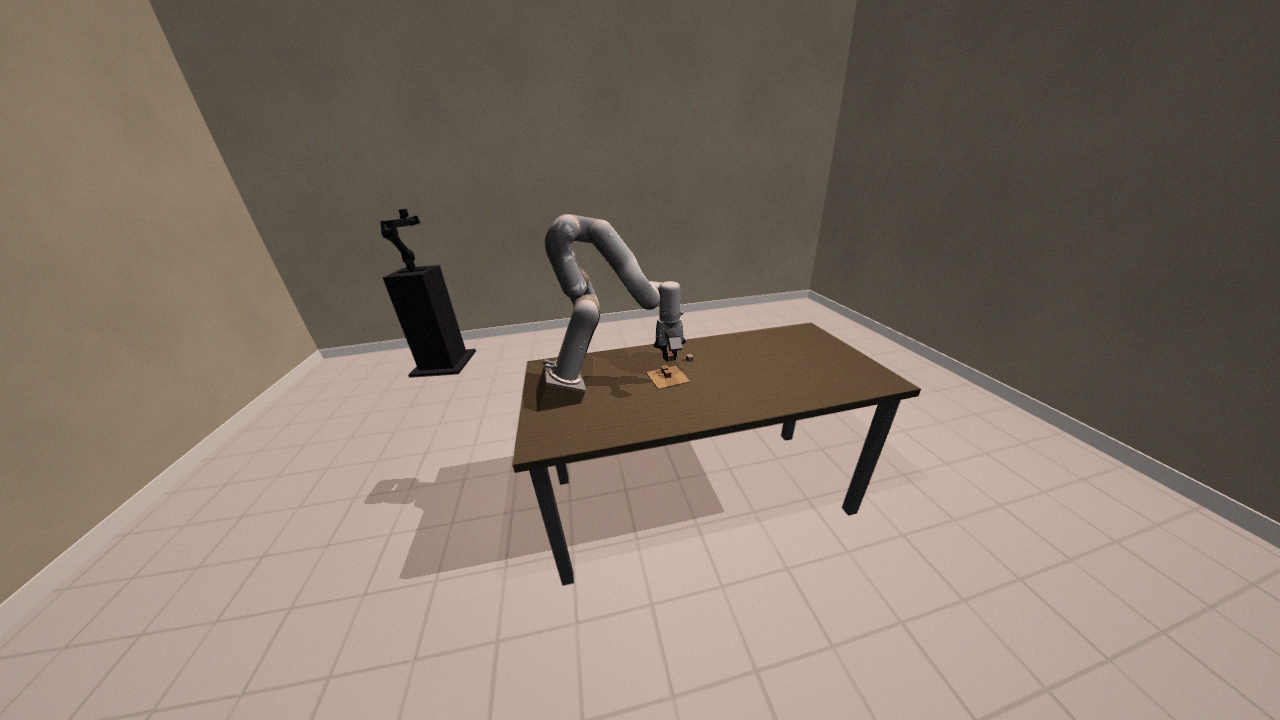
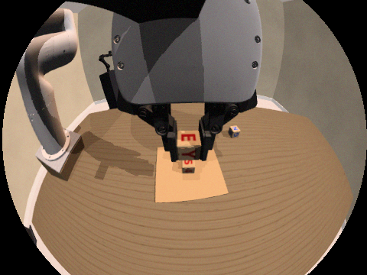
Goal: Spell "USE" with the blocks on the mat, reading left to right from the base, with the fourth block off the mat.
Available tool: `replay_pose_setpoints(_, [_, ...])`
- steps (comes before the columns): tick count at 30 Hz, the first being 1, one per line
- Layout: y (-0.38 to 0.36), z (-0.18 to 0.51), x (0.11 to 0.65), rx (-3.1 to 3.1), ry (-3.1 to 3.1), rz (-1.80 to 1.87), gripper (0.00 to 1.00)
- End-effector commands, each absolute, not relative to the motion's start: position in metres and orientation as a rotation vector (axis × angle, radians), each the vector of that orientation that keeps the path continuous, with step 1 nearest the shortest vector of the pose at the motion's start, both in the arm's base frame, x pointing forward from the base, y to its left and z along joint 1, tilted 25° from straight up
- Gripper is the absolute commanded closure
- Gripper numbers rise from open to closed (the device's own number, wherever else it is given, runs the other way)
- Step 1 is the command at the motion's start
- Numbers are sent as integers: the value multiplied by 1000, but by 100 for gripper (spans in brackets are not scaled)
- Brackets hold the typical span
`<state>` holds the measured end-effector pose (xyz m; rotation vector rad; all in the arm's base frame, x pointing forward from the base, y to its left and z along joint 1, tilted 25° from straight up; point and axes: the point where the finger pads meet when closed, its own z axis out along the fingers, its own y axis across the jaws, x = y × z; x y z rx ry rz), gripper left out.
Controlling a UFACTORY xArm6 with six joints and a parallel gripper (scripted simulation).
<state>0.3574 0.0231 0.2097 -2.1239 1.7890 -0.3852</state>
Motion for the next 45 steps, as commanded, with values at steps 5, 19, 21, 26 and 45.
replay_pose_setpoints(5, [23,211,358,-2123,1785,-388,79])
replay_pose_setpoints(19, [24,196,365,-2124,1784,-387,79])
replay_pose_setpoints(21, [25,188,369,-2124,1784,-387,79])
replay_pose_setpoints(26, [26,166,379,-2124,1784,-387,79])
replay_pose_setpoints(45, [29,124,398,-2124,1784,-387,79])
